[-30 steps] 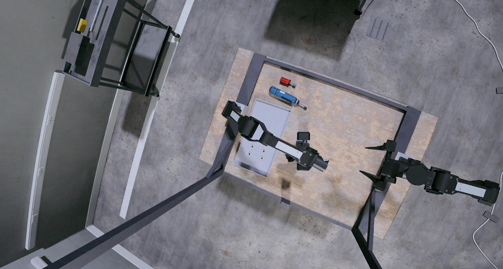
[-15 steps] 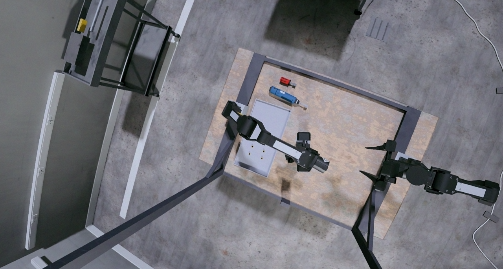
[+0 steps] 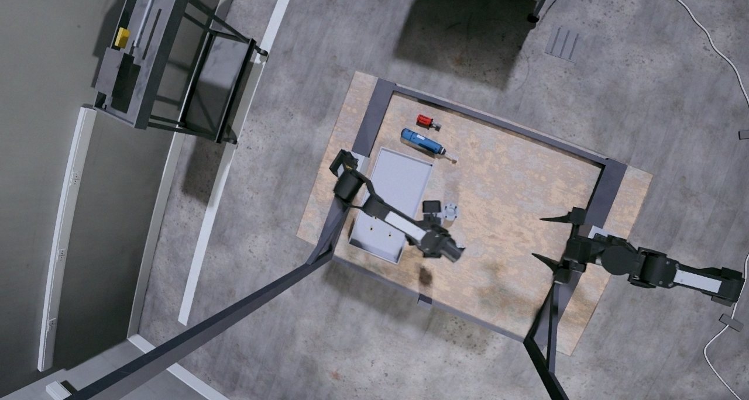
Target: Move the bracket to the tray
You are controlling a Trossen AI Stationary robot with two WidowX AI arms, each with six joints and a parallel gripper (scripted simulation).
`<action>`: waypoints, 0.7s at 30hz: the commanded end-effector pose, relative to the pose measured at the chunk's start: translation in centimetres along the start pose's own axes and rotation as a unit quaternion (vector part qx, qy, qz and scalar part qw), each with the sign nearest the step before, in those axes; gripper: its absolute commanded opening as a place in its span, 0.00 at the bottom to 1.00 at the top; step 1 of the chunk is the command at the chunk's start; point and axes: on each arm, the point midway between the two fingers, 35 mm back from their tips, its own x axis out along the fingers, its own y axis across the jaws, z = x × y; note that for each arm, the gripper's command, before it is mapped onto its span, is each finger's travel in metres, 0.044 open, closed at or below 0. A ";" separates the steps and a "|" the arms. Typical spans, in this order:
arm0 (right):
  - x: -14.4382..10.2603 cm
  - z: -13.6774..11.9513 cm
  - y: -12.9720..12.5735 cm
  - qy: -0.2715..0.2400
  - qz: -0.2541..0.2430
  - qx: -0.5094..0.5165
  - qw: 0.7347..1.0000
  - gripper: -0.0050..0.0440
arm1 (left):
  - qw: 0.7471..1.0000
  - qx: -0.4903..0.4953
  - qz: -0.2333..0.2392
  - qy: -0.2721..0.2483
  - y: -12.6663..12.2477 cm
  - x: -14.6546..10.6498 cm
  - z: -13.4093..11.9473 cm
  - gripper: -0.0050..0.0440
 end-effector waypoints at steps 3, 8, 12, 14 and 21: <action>3.6 2.1 0.2 -0.005 0.002 -0.002 1.000 1.00 | 1.000 -0.001 0.016 0.021 -0.2 -0.2 4.3 0.00; 8.3 3.2 0.5 -0.007 0.007 -0.004 1.000 1.00 | 1.000 0.002 0.014 0.015 -1.3 1.3 8.1 0.00; 12.8 3.6 0.9 -0.008 0.010 -0.006 1.000 1.00 | 1.000 0.004 0.011 0.009 -2.6 2.7 11.3 0.00; 15.2 3.4 1.2 -0.009 0.012 -0.007 1.000 1.00 | 1.000 0.005 0.010 0.005 -3.4 3.5 13.0 0.00; 19.3 2.8 1.8 -0.009 0.016 -0.009 1.000 1.00 | 1.000 0.007 0.008 0.000 -4.9 4.7 15.6 0.00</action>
